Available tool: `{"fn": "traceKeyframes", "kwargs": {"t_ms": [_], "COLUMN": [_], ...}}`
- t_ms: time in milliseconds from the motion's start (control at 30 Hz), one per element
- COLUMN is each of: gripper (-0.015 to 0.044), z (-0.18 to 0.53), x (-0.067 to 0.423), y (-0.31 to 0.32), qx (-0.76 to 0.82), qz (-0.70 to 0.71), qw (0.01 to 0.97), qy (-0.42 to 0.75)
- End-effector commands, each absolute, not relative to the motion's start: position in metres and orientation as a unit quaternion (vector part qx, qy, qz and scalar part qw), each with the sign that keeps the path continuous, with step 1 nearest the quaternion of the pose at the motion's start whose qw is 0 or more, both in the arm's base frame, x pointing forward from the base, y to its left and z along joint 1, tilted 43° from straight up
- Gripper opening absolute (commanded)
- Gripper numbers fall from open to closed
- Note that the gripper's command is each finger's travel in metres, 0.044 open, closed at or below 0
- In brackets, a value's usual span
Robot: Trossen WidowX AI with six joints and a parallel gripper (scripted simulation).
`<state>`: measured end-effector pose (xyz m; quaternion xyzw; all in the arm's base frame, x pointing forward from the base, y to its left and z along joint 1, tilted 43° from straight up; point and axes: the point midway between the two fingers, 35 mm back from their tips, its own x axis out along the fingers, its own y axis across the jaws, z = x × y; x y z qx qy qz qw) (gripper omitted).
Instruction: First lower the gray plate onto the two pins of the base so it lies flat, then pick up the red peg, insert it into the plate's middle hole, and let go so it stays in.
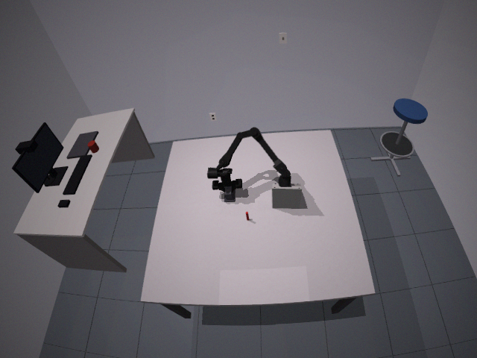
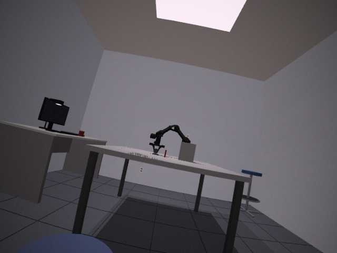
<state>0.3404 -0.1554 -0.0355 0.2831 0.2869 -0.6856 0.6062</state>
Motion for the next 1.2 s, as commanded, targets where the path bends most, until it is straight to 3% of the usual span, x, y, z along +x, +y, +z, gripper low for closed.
{"fn": "traceKeyframes", "kwargs": {"t_ms": [0, 267, 467, 767, 1167], "gripper": [0.0236, 0.044, 0.044, 0.044, 0.044], "z": [-0.035, -0.035, -0.033, 0.049, 0.034], "x": [0.34, 0.34, 0.341, 0.354, 0.355], "y": [-0.155, -0.155, -0.154, -0.077, -0.055], "qx": [0.283, 0.283, 0.284, 0.282, 0.272], "qz": [-0.686, -0.686, -0.686, -0.686, -0.676], "qw": [0.606, 0.606, 0.606, 0.605, 0.611], "qy": [0.287, 0.287, 0.287, 0.29, 0.309]}}
